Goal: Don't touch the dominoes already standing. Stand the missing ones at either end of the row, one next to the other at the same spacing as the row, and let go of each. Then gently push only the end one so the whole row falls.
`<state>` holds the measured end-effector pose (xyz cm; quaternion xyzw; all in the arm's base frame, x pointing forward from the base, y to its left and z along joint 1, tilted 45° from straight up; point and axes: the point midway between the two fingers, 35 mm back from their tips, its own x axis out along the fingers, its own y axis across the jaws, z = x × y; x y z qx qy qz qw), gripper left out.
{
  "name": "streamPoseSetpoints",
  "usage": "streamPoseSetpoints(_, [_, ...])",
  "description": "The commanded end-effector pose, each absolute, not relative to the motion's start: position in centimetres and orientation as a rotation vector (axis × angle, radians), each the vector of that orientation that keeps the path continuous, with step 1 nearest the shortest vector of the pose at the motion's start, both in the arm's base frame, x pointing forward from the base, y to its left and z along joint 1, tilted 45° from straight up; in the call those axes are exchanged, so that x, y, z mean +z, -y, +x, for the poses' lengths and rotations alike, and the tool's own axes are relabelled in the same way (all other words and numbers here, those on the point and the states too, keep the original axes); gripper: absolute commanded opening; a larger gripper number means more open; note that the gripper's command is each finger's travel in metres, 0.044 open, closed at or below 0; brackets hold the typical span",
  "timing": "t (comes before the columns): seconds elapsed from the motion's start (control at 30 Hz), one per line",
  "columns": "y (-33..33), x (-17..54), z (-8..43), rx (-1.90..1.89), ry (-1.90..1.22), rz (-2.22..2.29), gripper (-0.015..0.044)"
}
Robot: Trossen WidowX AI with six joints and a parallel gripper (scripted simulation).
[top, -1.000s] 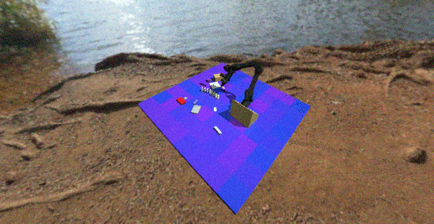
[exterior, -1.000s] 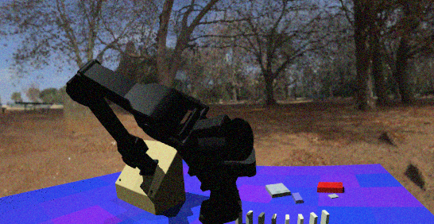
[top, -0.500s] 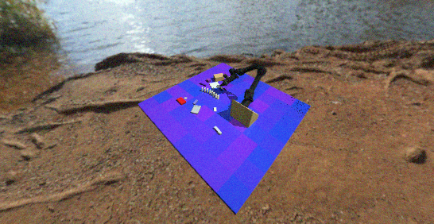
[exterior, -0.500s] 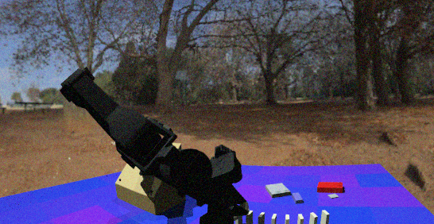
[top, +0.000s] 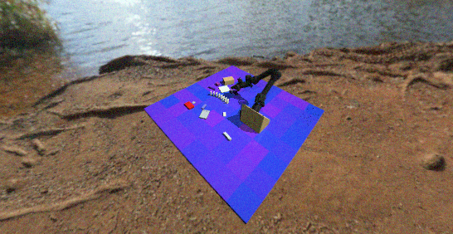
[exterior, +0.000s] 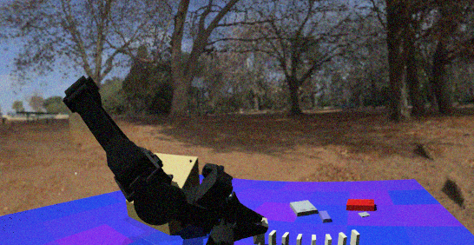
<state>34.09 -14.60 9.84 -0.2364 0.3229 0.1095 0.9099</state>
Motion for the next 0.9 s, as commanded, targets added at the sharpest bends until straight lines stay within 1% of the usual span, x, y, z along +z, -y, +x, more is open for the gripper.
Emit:
streamPoseSetpoints(0.0, [14.5, 10.8, 33.3, 0.25, -0.541, -0.552, 0.0107])
streamPoseSetpoints(0.4, [13.8, 13.1, 30.7, 0.288, -0.253, -0.748, 0.0107])
streamPoseSetpoints(0.87, [13.7, 13.2, 30.5, 0.29, -0.238, -0.761, 0.0107])
